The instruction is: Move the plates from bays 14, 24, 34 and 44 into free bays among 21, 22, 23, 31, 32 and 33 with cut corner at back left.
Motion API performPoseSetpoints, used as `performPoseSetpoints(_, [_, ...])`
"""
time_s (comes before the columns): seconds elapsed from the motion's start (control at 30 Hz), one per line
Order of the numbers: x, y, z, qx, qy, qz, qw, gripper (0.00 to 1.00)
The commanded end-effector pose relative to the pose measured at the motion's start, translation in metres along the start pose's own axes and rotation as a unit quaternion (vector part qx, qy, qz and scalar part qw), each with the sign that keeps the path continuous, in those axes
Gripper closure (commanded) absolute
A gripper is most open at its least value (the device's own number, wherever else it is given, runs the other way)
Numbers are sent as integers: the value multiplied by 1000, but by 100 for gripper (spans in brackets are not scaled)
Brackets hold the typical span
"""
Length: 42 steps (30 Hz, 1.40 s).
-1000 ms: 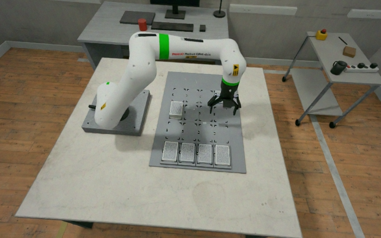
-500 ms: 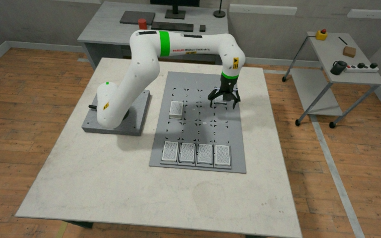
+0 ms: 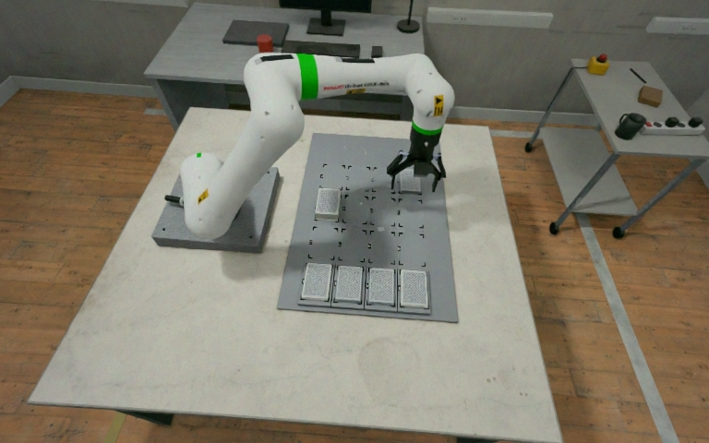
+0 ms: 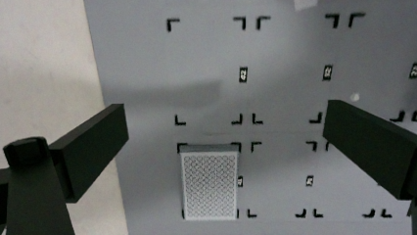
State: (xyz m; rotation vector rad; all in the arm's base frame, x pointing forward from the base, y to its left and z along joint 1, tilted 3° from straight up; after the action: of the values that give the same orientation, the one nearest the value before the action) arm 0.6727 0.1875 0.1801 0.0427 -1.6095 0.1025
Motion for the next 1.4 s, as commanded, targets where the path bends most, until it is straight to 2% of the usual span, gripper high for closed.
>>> performPoseSetpoints(0.0, [1, 11, 0, 0, -1, 0, 1000, 0])
performPoseSetpoints(0.97, [-2, 110, 3, 0, -1, 0, 1000, 0])
performPoseSetpoints(1.37, [-2, 111, 3, 0, -1, 0, 1000, 0])
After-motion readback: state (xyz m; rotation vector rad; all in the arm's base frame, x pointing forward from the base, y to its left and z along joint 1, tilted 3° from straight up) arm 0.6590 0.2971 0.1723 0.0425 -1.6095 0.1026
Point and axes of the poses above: the point where the finger pads meet when closed, its own x axis back along the fingers, its own z axis across the jaws, y = z × x, the point moved 6 cm from there along x, back along the fingers, and after that the axes turned 2 degrees about -x, right-handed, at the moved point
